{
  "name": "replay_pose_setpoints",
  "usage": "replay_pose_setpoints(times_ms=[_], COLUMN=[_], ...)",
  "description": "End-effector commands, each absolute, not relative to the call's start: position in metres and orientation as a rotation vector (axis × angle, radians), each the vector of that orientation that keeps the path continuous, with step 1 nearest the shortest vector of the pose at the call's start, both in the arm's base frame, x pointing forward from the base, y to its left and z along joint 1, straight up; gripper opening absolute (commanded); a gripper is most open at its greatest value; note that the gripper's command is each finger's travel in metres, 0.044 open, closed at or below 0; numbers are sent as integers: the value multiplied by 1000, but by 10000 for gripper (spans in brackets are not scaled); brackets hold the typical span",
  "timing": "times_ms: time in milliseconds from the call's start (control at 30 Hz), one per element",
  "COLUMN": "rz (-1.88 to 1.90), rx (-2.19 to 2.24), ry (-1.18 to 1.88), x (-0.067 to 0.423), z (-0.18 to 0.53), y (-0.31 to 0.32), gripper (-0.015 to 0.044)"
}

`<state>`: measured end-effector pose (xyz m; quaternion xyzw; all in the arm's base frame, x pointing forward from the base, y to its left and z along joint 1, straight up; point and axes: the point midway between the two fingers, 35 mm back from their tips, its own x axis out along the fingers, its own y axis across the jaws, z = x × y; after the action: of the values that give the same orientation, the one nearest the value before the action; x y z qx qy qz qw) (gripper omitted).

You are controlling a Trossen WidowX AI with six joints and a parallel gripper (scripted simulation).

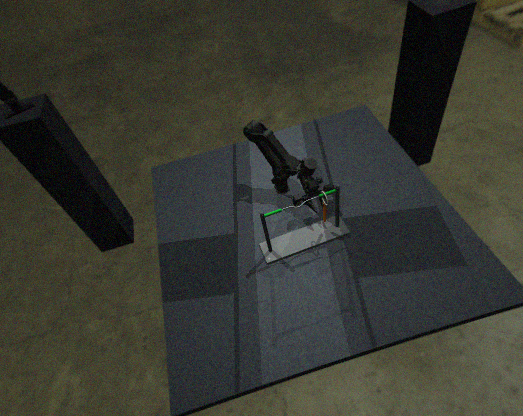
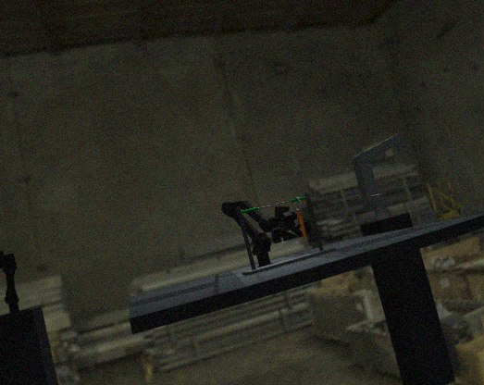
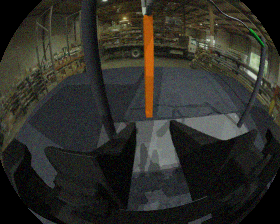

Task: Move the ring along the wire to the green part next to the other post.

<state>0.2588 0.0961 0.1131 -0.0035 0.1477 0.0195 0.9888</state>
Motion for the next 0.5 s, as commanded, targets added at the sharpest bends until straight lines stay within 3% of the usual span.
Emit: replay_pose_setpoints(times_ms=[0, 100, 467], rz=[34, 34, 40], rx=[-4, -4, -8], ry=[296, 296, 295], x=[259, 259, 218], z=[113, 113, 125], y=[95, 95, 92], gripper=[160, 160, 440])
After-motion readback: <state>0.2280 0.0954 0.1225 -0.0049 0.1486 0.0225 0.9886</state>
